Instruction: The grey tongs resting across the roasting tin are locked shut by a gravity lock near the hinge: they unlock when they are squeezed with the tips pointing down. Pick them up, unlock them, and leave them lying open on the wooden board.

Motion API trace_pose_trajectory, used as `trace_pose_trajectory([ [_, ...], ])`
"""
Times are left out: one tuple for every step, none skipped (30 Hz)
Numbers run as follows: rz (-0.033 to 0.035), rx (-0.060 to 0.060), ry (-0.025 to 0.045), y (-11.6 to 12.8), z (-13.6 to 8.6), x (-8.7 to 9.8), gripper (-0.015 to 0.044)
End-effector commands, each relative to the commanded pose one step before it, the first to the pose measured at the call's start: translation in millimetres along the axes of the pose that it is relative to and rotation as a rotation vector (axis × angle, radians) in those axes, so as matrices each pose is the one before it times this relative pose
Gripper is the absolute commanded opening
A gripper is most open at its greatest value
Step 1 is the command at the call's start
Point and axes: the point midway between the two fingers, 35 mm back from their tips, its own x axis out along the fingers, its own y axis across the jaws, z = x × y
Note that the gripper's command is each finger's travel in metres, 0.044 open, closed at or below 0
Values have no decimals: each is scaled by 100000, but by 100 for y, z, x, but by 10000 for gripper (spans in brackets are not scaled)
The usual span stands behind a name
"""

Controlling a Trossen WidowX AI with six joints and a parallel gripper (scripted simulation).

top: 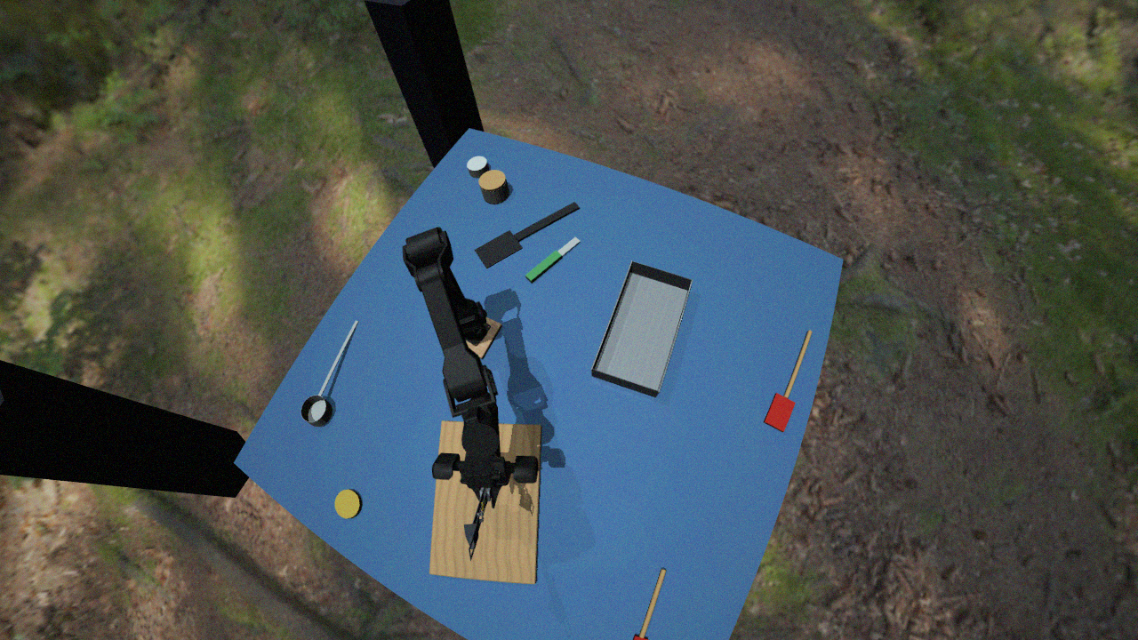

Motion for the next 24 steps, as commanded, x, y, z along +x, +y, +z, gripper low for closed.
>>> trace_pose_trajectory([
  [685, 590, 2307, 172, 1061, 310, -150],
  [45, -143, 1134, 26, 47, 104, -150],
  [45, -137, 1135, 25, 46, 101, -150],
  [13, 52, 1128, -8, 51, 102, -150],
  [43, -128, 1139, 22, 44, 94, -150],
  [11, -169, 1137, 12, 45, 93, -150],
  [44, -117, 1142, 19, 42, 88, -150],
  [44, -111, 1144, 18, 41, 85, -150],
  [53, -68, 1147, 17, 40, 86, -150],
  [43, -101, 1147, 15, 39, 79, -150],
  [43, -95, 1148, 14, 38, 76, -150],
  [43, -90, 1150, 12, 37, 73, -150],
  [43, -84, 1151, 11, 36, 70, -150],
  [43, -79, 1153, 10, 34, 67, -150],
  [42, -73, 1154, 8, 33, 65, -150],
  [42, -68, 1156, 7, 32, 62, -150],
  [44, -71, 1120, -4, 39, 64, -150],
  [43, -57, 1158, 5, 28, 56, -150],
  [43, -51, 1160, 4, 27, 53, -150],
  [43, -46, 1162, 2, 25, 50, -150],
  [43, -40, 1163, 1, 24, 48, -150],
  [43, -35, 1164, 0, 22, 45, -150],
  [43, -30, 1165, -1, 21, 42, -150],
  [43, -24, 1167, -2, 19, 40, -150],
])
